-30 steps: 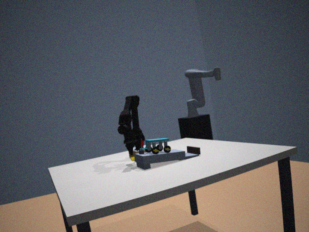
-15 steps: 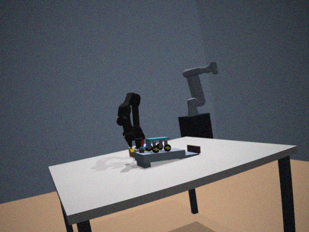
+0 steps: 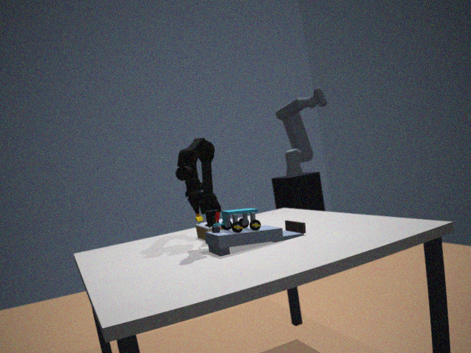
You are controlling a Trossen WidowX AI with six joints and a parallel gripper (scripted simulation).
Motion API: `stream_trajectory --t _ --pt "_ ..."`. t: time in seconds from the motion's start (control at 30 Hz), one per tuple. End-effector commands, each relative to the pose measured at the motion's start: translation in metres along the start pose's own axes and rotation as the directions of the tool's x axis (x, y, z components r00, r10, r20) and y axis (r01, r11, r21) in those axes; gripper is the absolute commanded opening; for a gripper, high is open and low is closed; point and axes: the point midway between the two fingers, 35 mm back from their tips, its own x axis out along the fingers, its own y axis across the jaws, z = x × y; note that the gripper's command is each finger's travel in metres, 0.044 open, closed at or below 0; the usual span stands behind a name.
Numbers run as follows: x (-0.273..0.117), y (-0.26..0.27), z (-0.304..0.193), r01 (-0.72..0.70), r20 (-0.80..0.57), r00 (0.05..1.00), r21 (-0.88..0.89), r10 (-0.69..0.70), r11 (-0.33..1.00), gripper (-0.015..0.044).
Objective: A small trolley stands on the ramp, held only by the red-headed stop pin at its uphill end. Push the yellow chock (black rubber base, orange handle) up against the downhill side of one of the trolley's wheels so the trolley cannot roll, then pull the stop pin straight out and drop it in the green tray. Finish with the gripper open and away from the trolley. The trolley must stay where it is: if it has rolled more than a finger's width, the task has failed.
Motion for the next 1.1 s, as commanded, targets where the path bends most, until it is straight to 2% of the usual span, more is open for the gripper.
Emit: stream_trajectory --t 0.0,0.33,0.7,1.07 --pt "-0.0142 -0.0019 -0.0003 0.008 -0.002 1.000 -0.004 -0.008 1.000 0.0000" --pt "-0.0185 -0.0025 -0.0004 0.008 -0.002 1.000 0.040 -0.008 0.999 0.0000" --pt "-0.0185 -0.0026 -0.0005 0.006 -0.002 1.000 0.400 -0.006 0.917 0.0000" --pt "-0.0185 -0.0026 -0.0005 0.004 -0.002 1.000 0.710 -0.004 0.704 0.0000"
